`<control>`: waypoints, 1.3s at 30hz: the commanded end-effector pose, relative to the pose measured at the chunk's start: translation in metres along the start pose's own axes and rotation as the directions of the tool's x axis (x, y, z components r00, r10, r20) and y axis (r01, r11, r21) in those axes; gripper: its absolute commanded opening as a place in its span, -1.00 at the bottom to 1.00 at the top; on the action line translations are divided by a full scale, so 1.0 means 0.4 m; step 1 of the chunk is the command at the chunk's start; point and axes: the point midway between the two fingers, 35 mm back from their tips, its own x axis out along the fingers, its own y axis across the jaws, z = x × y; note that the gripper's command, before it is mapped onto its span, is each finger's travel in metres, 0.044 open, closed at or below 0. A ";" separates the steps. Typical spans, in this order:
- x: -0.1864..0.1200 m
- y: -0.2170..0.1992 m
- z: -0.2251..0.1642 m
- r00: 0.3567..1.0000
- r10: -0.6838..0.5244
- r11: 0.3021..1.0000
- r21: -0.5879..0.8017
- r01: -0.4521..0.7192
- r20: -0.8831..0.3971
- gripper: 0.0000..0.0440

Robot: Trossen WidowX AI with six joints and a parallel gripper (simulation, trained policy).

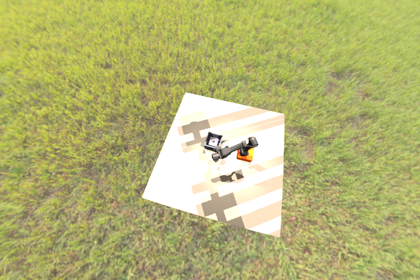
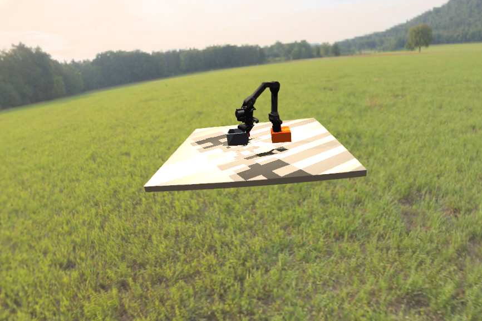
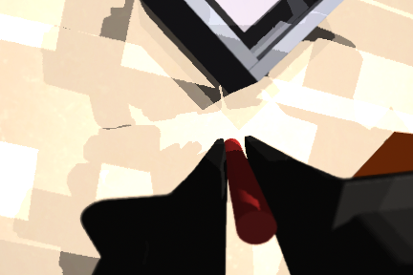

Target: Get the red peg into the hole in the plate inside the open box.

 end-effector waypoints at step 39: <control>0.080 -0.084 0.364 1.000 -0.006 0.978 0.207 0.008 -0.011 -0.99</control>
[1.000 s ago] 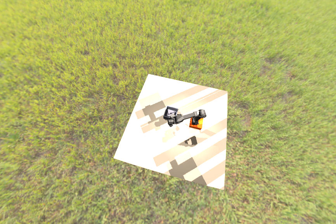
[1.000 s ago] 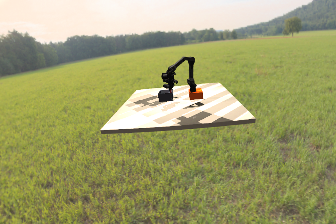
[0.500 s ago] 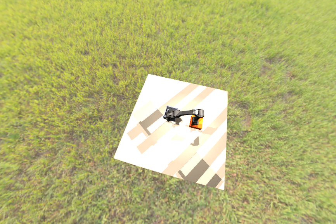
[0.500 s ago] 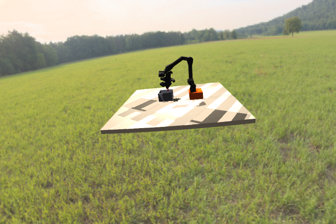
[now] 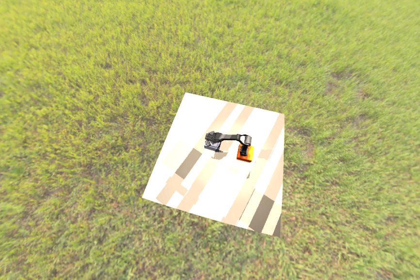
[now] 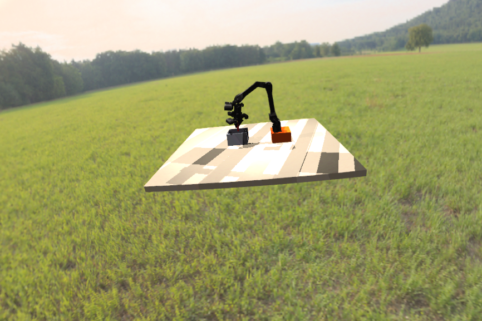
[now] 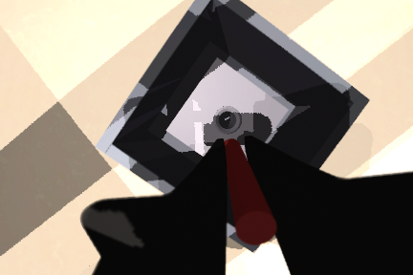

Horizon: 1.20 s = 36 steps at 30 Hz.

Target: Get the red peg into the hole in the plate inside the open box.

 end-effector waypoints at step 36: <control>0.145 0.037 0.204 0.998 -0.003 1.000 -0.031 0.005 0.061 1.00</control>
